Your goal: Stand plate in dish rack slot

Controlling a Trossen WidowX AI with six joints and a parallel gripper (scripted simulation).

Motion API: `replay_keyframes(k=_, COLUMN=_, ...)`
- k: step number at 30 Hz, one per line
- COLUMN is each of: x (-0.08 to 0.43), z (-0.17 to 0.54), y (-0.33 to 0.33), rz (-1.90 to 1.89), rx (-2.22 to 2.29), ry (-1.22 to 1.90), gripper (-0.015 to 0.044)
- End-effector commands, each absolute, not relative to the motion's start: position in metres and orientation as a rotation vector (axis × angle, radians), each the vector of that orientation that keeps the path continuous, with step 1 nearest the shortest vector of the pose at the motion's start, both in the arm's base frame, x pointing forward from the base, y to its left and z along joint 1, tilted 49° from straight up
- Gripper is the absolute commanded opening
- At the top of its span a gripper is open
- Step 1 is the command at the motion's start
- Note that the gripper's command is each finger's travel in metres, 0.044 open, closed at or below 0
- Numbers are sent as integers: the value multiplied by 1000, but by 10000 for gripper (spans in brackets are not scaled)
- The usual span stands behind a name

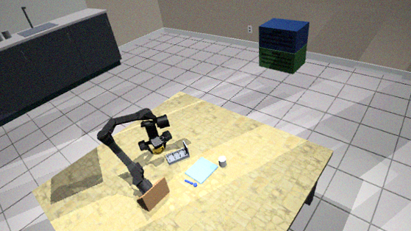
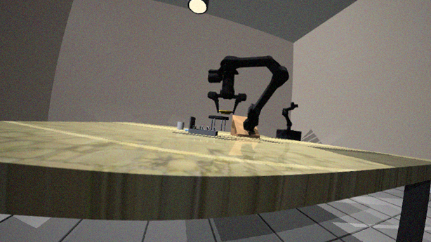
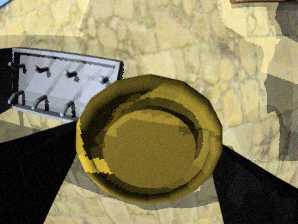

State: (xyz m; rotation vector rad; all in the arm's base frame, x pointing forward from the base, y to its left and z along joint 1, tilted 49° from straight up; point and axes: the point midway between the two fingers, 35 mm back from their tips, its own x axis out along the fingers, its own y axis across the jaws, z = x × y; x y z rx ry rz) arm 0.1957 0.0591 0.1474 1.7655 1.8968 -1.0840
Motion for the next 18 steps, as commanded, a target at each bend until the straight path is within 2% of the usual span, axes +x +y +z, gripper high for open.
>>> replay_keyframes(k=1, x=186, z=138, y=63, rz=-1095, rx=1653, ry=1867, gripper=0)
replay_keyframes(k=18, x=165, z=99, y=63, rz=-1038, rx=1191, ry=1653, gripper=0)
